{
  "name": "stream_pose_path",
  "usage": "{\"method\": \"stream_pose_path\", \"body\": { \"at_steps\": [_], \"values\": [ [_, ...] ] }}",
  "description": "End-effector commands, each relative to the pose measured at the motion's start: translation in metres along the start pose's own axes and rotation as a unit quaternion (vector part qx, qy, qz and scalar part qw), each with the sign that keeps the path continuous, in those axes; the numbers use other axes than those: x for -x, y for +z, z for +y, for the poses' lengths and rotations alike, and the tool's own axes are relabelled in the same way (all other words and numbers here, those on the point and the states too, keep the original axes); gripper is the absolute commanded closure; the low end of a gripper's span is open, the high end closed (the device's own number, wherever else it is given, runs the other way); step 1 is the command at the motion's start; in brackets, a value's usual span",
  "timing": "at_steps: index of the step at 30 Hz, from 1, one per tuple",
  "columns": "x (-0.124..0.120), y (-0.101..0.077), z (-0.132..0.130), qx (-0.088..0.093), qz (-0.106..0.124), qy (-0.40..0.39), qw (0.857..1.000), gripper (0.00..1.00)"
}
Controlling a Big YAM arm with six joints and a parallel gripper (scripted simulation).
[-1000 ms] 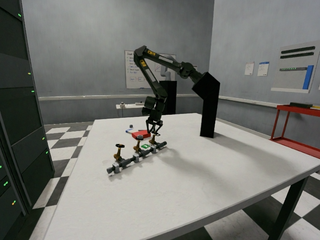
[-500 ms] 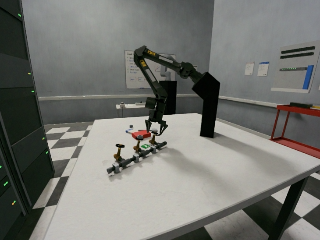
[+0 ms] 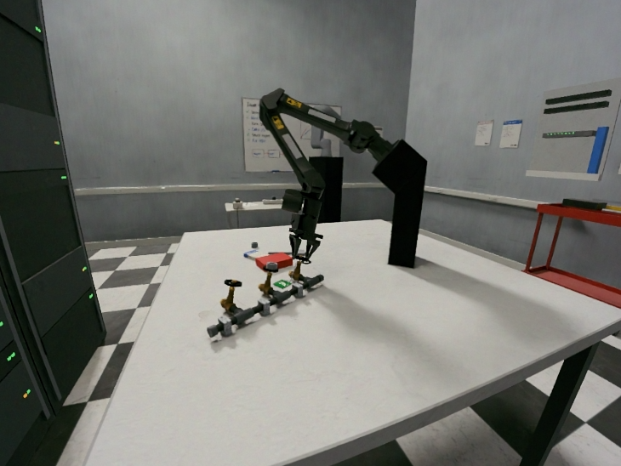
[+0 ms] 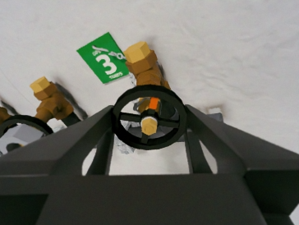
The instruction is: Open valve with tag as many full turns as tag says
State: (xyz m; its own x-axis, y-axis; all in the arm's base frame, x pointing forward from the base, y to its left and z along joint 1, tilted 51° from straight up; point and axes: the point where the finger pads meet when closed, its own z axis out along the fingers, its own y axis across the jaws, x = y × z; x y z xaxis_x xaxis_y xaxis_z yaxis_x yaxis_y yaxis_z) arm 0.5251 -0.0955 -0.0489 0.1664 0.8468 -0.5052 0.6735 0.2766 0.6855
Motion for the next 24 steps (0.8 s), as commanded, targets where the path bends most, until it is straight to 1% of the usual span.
{"method": "stream_pose_path", "body": {
  "at_steps": [1, 19, 24],
  "values": [
    [0.0055, -0.0014, 0.0033, 0.002, -0.002, 0.018, 1.000, 1.00],
    [0.0055, -0.0014, 0.0033, 0.002, -0.002, 0.017, 1.000, 1.00],
    [0.0055, -0.0014, 0.0033, 0.002, -0.002, -0.010, 1.000, 1.00]
  ]
}}
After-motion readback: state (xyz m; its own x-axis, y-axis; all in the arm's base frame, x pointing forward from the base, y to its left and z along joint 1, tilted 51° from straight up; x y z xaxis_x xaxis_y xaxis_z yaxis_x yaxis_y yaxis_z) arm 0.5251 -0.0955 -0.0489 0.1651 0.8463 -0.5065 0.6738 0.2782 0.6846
